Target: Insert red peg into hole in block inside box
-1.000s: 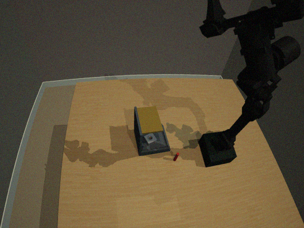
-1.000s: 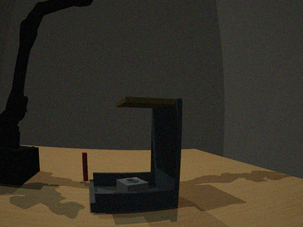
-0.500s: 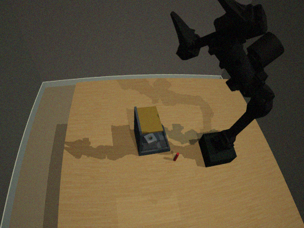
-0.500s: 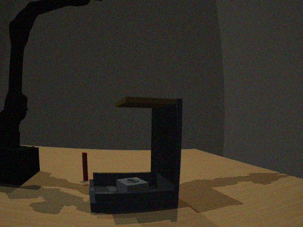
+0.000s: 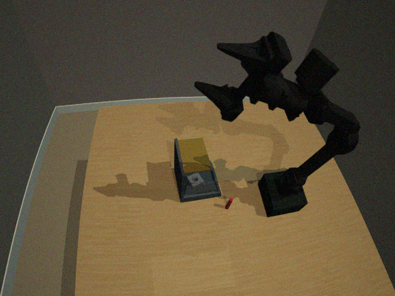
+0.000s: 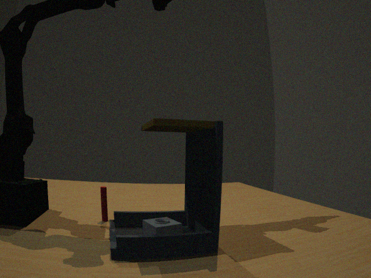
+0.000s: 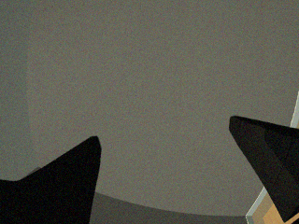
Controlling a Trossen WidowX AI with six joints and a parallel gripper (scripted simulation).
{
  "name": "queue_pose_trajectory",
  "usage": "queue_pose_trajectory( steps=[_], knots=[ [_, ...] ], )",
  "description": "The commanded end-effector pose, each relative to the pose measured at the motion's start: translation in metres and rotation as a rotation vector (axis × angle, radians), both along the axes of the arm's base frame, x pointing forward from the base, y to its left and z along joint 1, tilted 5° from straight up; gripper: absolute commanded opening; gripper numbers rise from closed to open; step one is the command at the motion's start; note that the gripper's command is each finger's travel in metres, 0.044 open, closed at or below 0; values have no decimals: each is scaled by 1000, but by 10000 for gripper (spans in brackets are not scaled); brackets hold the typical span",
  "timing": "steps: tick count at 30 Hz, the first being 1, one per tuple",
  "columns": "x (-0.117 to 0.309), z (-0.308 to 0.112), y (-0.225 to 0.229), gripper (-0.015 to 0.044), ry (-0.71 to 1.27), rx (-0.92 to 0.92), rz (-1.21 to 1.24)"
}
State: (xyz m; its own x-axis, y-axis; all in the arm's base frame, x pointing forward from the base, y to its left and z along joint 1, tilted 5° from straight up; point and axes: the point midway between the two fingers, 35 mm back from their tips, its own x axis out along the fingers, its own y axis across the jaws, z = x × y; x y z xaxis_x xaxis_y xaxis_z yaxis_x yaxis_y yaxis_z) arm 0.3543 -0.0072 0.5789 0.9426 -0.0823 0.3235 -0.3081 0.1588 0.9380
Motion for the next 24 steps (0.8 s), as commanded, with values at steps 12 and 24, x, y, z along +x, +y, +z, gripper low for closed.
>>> queue_pose_trajectory(
  steps=[12,24],
  knots=[
    [-9,-133,-17,440,435,428,131],
    [-48,-232,-19,440,755,932,133]
  ],
)
